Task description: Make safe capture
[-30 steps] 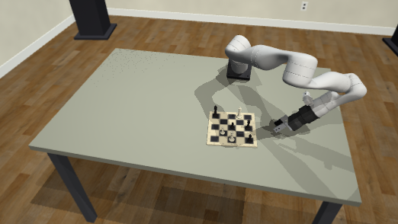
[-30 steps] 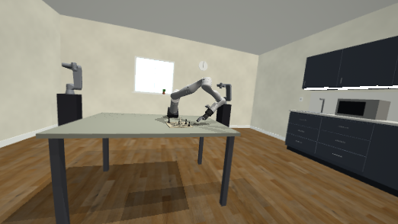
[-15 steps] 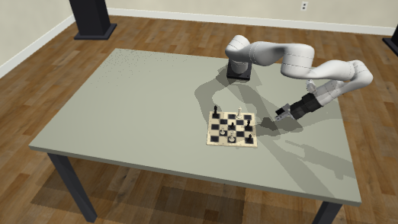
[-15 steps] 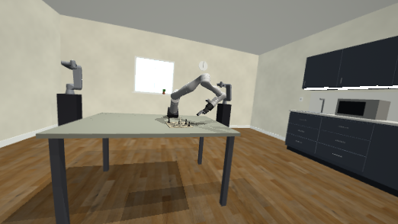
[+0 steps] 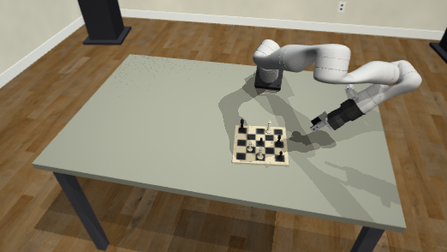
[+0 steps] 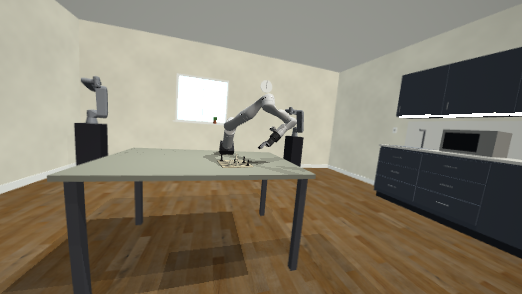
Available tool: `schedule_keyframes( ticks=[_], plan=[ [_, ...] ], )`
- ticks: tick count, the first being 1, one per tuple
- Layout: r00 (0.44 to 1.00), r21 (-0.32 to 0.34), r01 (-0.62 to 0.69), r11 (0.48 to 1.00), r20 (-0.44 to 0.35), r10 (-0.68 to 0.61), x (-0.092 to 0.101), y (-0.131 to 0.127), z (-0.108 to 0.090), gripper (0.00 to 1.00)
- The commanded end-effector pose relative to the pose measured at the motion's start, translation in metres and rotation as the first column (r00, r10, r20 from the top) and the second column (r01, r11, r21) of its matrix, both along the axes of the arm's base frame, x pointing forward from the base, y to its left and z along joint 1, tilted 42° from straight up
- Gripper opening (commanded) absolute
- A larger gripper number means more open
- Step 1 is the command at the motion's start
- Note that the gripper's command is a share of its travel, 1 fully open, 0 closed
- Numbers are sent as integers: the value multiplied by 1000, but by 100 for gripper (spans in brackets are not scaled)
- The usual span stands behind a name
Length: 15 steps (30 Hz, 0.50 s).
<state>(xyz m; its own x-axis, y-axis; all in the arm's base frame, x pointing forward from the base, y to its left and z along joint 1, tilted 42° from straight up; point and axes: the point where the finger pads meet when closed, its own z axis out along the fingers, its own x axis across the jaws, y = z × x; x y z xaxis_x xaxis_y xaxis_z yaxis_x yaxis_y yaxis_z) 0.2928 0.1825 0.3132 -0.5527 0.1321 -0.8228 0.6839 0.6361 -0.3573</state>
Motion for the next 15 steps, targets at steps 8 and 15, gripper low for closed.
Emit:
schedule_keyframes(
  ticks=[8,15],
  plan=[
    [1000,60,-20,998,-23,21,1,-14,9,100],
    [995,189,-71,980,-62,84,-2,-44,20,100]
  ],
)
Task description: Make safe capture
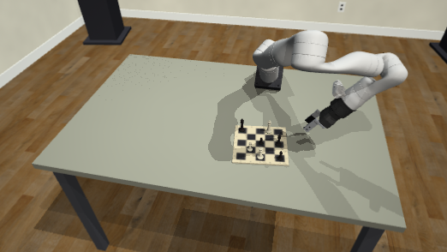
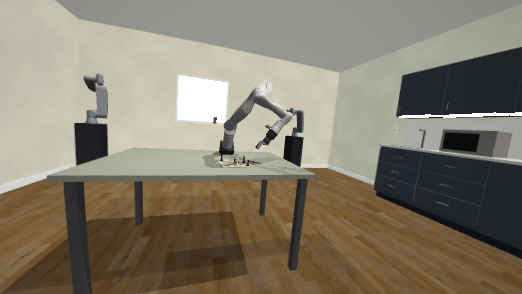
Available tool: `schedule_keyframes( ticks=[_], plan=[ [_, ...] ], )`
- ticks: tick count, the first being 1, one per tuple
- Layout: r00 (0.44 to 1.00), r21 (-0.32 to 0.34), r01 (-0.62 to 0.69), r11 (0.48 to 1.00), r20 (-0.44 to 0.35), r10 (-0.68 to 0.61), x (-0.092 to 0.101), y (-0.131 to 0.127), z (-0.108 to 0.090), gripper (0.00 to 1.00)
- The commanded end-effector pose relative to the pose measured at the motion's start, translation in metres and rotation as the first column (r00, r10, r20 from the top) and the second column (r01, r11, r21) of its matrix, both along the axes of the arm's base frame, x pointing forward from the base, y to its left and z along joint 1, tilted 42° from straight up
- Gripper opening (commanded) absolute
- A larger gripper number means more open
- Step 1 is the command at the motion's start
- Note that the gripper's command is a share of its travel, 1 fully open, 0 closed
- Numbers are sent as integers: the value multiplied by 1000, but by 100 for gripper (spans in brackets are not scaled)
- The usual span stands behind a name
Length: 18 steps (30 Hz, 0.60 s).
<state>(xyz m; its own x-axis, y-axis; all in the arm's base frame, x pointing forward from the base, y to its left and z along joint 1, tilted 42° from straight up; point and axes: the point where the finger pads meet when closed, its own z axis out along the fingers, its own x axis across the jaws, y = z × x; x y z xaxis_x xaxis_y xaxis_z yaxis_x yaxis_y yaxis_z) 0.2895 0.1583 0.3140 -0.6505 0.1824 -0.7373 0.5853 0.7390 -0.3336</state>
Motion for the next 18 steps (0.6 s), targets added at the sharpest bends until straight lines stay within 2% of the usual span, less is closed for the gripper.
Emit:
schedule_keyframes(
  ticks=[1,3,5,9,18],
  plan=[
    [1000,78,5,997,27,-7,0,-25,21,100],
    [1000,126,-19,992,17,17,-2,-36,24,100],
    [1000,126,-19,992,17,17,-2,-36,24,100],
    [997,227,-74,971,12,73,-9,-57,27,100],
    [977,417,-211,884,76,197,-26,-88,27,100]
  ],
)
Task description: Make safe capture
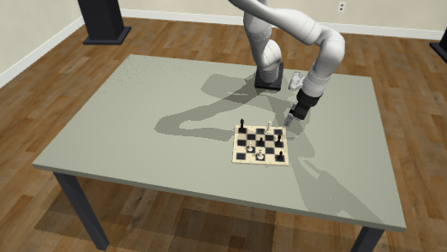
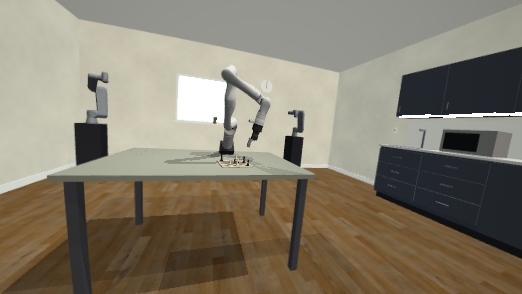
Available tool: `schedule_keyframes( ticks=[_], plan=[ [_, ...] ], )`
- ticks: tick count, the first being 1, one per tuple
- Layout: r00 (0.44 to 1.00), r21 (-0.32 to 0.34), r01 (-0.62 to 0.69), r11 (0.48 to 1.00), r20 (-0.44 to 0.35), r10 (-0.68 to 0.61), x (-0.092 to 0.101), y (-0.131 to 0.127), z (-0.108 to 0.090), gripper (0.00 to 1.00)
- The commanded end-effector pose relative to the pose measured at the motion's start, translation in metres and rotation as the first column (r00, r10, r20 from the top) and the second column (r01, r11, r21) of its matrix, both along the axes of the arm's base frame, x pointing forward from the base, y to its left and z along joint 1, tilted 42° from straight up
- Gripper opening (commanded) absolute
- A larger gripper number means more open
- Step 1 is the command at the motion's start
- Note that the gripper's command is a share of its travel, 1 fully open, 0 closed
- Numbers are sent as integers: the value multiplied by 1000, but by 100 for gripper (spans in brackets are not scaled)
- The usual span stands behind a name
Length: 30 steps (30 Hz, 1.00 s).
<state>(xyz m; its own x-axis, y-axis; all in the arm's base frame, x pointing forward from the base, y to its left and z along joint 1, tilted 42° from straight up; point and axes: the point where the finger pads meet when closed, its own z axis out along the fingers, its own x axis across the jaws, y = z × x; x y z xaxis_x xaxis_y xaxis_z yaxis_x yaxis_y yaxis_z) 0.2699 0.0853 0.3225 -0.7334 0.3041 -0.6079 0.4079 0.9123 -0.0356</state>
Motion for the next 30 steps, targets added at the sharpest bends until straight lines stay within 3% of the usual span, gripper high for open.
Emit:
schedule_keyframes(
  ticks=[1,12,30],
  plan=[
    [997,79,-11,997,82,4,-8,-17,18,100],
    [989,172,-84,981,134,61,-16,-26,17,100],
    [988,181,-91,979,140,66,-17,-26,17,100]
  ],
)
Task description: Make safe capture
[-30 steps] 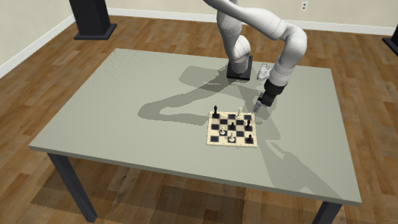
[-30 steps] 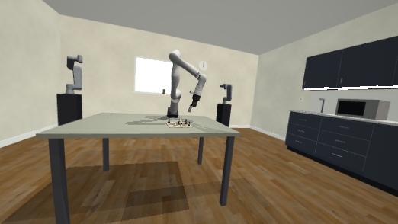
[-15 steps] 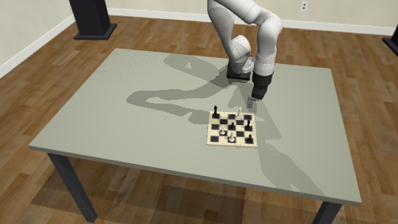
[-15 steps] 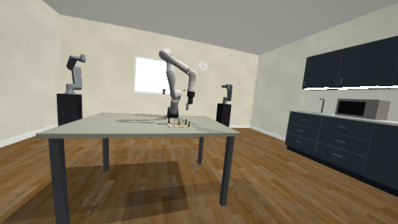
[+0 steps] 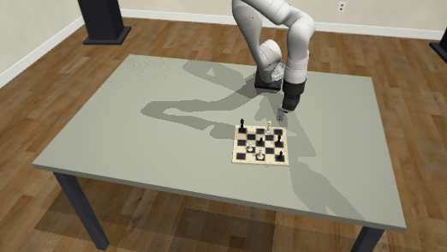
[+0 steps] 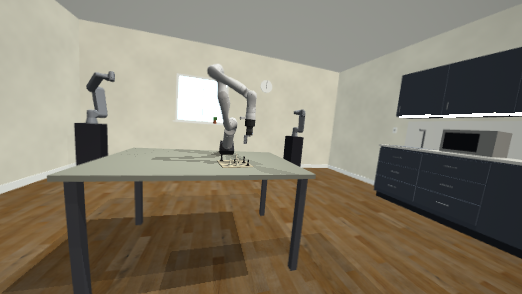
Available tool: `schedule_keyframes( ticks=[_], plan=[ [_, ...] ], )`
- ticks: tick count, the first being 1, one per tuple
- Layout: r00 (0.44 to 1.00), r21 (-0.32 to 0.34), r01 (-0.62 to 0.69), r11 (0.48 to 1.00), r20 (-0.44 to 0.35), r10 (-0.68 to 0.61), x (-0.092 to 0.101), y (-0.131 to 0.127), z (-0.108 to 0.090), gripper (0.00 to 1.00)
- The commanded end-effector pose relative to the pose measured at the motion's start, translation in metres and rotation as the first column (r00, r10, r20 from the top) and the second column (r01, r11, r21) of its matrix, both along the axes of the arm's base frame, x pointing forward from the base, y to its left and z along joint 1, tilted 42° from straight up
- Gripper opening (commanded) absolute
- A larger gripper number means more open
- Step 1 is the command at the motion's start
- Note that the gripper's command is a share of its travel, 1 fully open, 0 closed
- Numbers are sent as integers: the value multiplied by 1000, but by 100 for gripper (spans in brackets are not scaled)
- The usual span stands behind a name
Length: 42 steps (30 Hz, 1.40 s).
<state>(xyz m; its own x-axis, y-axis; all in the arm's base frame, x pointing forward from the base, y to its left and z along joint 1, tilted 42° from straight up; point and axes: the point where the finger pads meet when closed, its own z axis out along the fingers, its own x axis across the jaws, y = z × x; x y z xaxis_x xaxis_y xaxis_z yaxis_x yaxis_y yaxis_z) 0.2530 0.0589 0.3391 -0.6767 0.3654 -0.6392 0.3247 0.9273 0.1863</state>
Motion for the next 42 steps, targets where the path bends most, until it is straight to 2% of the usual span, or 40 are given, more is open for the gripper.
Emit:
schedule_keyframes(
  ticks=[1,13,25,32,36,40,42],
  plan=[
    [1000,1,0,1000,1,0,0,0,0,100],
    [1000,9,9,1000,0,-9,-1,0,0,100],
    [995,82,95,992,-9,-95,-5,-2,-6,100],
    [974,190,226,955,-34,-223,-11,-4,-15,100],
    [945,270,325,906,-62,-321,-16,-4,-20,100],
    [898,358,435,826,-102,-429,-20,-4,-27,100],
    [898,358,435,826,-102,-429,-20,-4,-27,100]
  ],
)
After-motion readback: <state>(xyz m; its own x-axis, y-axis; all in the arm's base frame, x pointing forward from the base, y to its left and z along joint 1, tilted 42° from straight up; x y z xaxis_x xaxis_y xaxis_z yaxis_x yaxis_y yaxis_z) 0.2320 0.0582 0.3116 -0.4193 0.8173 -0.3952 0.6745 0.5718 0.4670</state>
